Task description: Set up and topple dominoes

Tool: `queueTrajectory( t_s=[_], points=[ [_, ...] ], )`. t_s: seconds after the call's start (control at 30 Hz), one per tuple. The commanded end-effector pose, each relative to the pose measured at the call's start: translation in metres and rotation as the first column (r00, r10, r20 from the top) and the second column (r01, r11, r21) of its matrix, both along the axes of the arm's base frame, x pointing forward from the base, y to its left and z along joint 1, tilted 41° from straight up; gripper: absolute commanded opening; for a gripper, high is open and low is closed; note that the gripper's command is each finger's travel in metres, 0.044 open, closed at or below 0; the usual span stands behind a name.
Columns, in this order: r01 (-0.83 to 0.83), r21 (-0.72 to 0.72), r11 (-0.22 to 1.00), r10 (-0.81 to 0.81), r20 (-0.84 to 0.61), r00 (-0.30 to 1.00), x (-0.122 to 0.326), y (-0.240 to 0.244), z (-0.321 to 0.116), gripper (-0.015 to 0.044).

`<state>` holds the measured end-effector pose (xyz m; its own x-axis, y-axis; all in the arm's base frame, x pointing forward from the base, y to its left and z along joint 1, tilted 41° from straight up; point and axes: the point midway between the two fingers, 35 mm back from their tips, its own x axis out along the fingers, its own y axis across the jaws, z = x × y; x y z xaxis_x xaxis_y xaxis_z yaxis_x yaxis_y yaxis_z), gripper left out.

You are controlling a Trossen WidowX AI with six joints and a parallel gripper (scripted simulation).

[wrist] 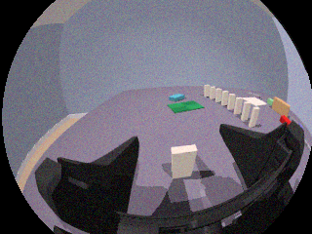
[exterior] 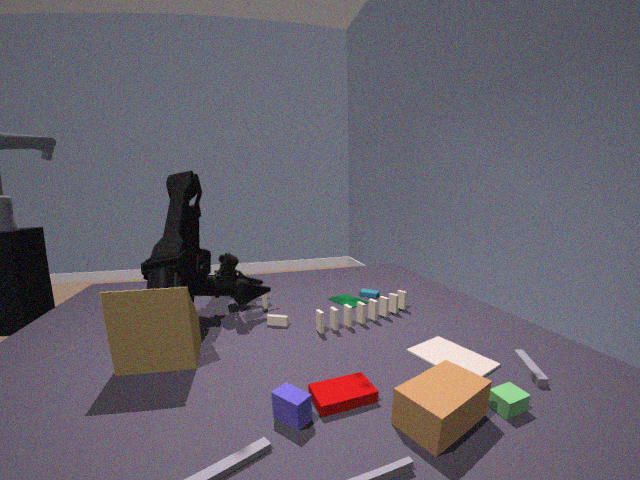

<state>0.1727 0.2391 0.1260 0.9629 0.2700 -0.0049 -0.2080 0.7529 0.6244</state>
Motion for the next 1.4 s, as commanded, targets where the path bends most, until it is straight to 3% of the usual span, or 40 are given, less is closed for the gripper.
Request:
queueTrajectory(
  t_s=[0.0,0.23,0.5,0.67,0.77,0.9,1.03,1.2,1.37],
  points=[
    [0.001,0.016,1.0,-0.001,0.002,1.0,0.002,-0.011,0.016,0.044],
    [0.015,-0.006,1.0,-0.015,0.008,1.0,0.009,-0.026,0.03,0.044],
    [-0.049,-0.253,0.966,0.038,-0.05,0.998,0.057,-0.006,0.03,0.044],
    [-0.213,-0.432,0.876,0.121,-0.232,0.965,0.095,-0.003,0.022,0.044],
    [-0.379,-0.459,0.803,0.192,-0.402,0.895,0.103,-0.005,0.012,0.044],
    [-0.602,-0.364,0.711,0.285,-0.633,0.72,0.094,-0.014,0.005,0.044],
    [-0.75,-0.133,0.648,0.38,-0.797,0.469,0.068,-0.028,0.018,0.044],
    [-0.777,0.154,0.611,0.497,-0.838,0.225,0.04,-0.039,0.05,0.044],
    [-0.764,0.225,0.605,0.517,-0.84,0.162,0.031,-0.043,0.058,0.044]
  ],
)
